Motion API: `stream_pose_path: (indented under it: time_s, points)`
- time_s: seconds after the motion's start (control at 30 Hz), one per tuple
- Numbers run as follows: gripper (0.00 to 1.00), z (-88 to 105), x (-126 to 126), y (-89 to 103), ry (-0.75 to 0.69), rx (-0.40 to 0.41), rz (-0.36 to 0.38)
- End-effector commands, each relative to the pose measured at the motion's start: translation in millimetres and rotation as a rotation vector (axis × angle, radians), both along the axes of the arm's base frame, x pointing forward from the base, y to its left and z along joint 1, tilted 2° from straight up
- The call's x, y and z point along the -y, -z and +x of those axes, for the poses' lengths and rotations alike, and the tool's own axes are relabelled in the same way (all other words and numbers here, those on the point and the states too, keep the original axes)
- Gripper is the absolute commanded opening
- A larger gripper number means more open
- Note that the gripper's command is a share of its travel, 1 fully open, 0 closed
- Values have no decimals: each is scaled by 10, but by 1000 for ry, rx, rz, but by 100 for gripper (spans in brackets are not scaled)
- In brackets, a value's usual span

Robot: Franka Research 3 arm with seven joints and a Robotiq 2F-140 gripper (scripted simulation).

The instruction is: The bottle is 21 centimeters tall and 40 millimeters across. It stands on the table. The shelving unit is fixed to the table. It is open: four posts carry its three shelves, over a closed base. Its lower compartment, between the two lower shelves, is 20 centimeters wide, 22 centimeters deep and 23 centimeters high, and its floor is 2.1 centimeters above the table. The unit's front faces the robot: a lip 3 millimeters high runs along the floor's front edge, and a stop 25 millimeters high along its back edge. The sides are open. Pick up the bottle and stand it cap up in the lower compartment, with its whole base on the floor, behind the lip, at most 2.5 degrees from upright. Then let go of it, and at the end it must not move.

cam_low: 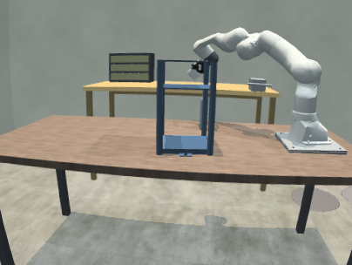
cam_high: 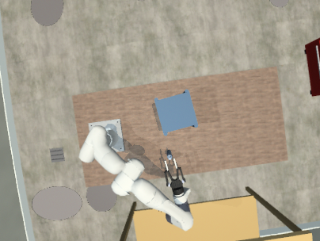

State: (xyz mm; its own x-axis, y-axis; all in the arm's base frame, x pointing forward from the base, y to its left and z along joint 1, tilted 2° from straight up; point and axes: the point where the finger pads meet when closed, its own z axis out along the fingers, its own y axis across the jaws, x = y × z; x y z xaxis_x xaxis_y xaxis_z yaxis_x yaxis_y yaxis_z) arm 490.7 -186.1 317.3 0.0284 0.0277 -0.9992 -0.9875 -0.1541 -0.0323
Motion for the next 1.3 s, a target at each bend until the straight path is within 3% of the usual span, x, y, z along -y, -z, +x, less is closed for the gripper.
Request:
stream_pose_path:
  time_s: [0.0,0.77,1.27]
  points:
    - [35,-2,5,43,-1,-12,-2]
    - [35,7,-4,470,-1,-12,-2]
    - [35,17,-14,958,-1,-12,-2]
